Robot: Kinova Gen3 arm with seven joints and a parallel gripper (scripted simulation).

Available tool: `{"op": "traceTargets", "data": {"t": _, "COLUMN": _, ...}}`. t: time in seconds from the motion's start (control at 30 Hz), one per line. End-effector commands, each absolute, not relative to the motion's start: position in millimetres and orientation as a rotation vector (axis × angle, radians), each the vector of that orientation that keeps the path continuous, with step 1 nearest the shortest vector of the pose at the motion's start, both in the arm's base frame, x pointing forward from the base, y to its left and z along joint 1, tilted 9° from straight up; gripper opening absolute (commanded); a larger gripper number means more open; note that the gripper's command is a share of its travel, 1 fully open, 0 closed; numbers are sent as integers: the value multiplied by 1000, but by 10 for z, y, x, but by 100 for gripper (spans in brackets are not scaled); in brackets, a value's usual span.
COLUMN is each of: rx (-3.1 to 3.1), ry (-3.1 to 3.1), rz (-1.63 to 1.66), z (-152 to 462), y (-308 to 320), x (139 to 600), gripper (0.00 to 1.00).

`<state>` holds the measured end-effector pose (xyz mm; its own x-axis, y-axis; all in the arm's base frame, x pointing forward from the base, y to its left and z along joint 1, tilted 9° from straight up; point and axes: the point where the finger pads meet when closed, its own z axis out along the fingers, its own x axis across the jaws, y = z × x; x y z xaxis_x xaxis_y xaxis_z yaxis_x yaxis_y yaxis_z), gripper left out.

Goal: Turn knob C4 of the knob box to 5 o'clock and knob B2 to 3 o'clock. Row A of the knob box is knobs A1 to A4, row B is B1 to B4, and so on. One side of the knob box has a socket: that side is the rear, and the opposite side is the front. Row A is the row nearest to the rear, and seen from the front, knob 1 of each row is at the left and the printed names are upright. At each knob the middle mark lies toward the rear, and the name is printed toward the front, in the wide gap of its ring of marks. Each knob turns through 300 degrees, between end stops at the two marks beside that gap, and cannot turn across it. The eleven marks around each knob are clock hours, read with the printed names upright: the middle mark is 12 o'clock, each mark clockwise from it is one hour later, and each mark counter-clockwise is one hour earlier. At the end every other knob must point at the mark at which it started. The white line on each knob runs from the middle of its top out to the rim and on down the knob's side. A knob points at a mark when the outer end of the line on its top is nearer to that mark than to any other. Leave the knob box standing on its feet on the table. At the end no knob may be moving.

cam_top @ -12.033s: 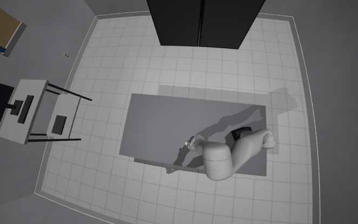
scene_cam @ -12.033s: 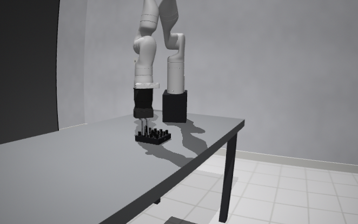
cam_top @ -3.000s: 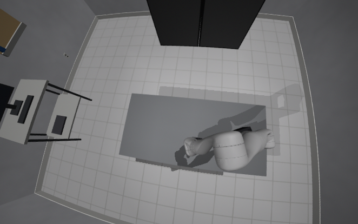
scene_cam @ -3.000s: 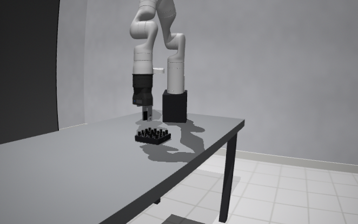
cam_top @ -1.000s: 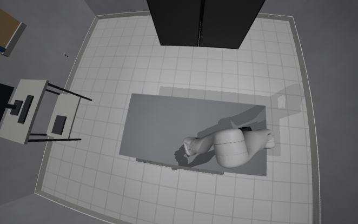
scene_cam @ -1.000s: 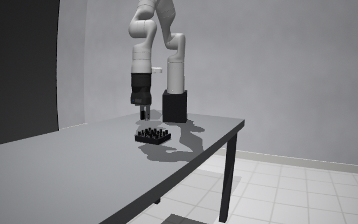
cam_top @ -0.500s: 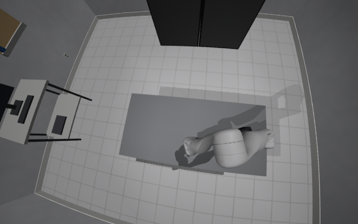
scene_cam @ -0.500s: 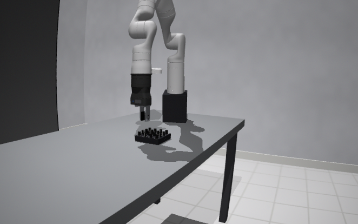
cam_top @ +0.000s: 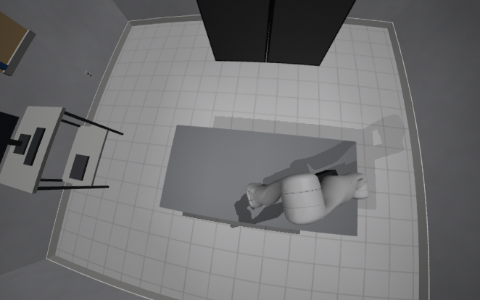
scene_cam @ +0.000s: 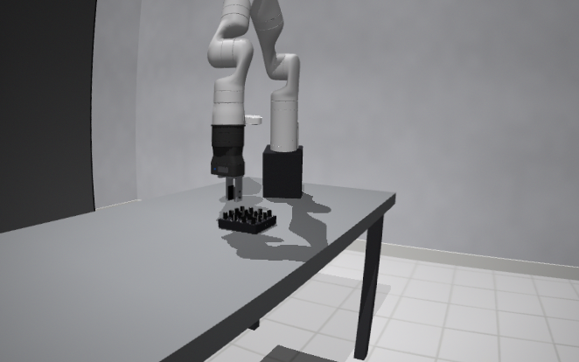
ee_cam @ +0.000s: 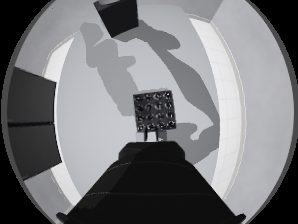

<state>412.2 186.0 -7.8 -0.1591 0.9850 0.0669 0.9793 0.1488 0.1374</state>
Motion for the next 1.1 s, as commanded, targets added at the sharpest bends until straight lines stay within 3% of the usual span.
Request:
{"op": "traceTargets", "data": {"t": 0.0, "rx": 2012, "ry": 2353, "rz": 226, "z": -120, "y": 1862, "x": 4117, "gripper": 46}}
{"op": "traceTargets", "data": {"t": 1.07, "rx": 2012, "ry": 2353, "rz": 226, "z": -357, "y": 1879, "x": 4145, "gripper": 46}}
